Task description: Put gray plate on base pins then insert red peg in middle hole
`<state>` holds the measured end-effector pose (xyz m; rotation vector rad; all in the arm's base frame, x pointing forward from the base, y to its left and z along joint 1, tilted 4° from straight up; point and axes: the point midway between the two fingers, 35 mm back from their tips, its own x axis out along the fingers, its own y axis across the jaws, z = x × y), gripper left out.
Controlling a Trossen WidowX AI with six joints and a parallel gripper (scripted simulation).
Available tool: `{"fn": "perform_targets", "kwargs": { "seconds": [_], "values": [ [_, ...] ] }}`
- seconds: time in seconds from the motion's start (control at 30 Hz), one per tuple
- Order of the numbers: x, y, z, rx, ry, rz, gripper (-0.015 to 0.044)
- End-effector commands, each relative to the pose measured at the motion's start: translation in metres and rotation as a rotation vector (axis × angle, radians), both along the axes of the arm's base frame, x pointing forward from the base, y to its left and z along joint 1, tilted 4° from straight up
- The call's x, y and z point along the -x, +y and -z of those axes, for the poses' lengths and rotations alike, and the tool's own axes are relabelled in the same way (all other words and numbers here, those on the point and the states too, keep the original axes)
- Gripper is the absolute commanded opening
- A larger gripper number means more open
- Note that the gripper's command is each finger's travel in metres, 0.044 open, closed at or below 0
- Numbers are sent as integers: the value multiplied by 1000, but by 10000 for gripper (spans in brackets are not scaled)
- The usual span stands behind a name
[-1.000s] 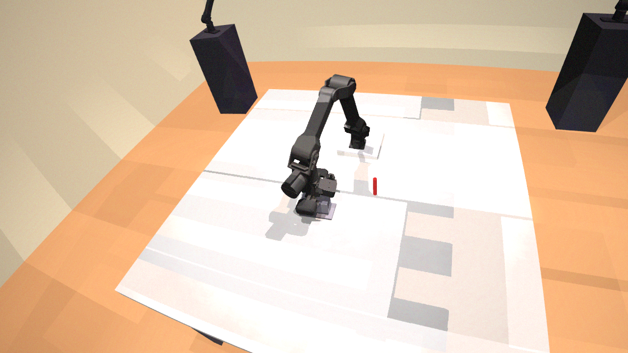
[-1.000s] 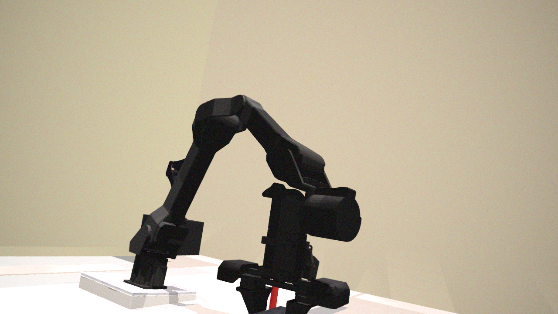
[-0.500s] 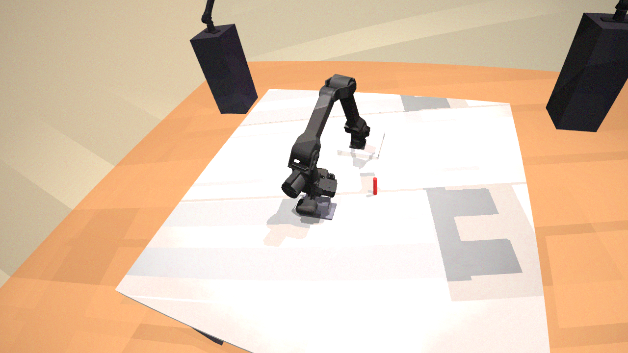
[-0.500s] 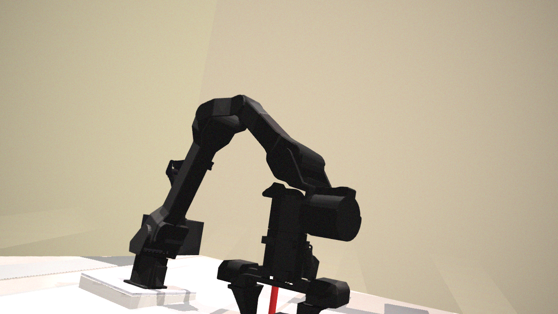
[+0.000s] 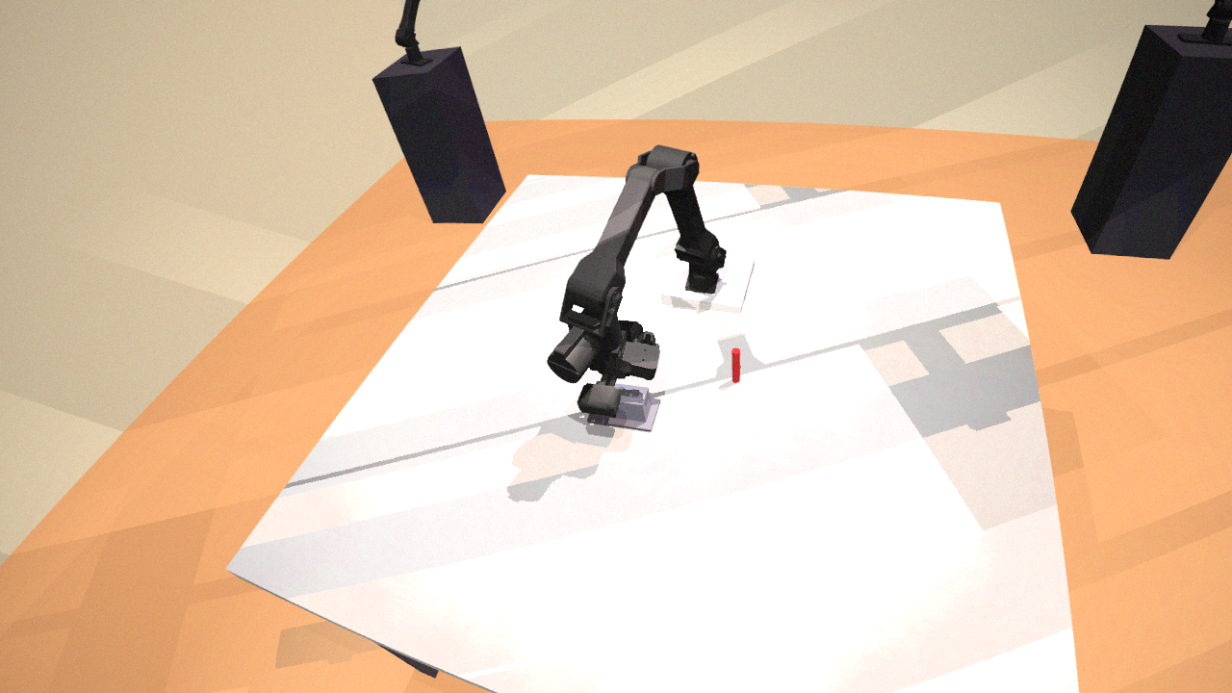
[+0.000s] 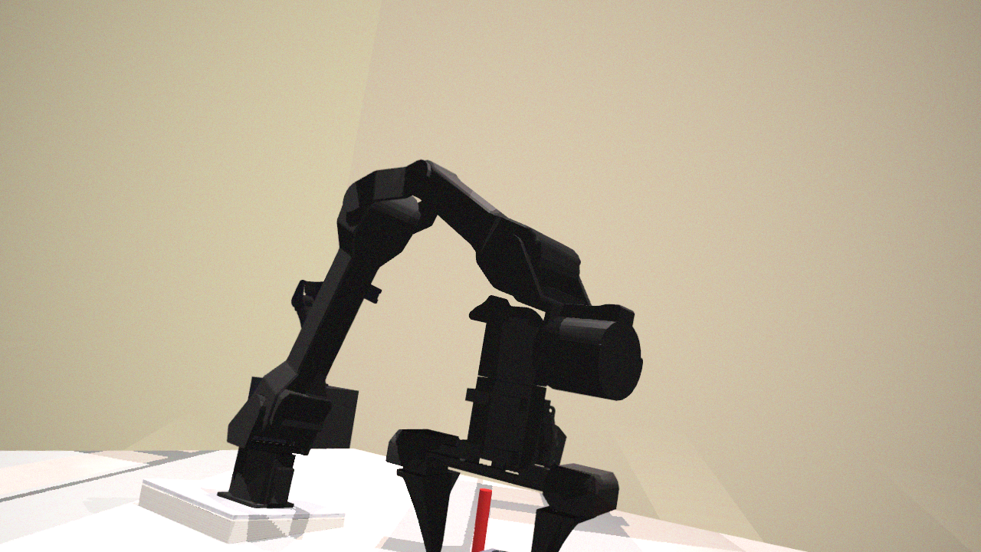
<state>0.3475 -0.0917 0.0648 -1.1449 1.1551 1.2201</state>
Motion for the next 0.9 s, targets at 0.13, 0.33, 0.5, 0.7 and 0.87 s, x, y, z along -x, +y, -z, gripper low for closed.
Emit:
{"fn": "perform_targets", "kwargs": {
  "seconds": [0.13,0.33,0.5,0.7,0.87],
  "values": [
    [1,-7,-94,9,-29,0,440],
    [0,-6,-95,9,-28,13,440],
    [6,24,-98,-2,-3,361,440],
    [19,63,-101,-16,35,845,440],
    [33,93,-102,-28,67,1238,440]
  ]
}}
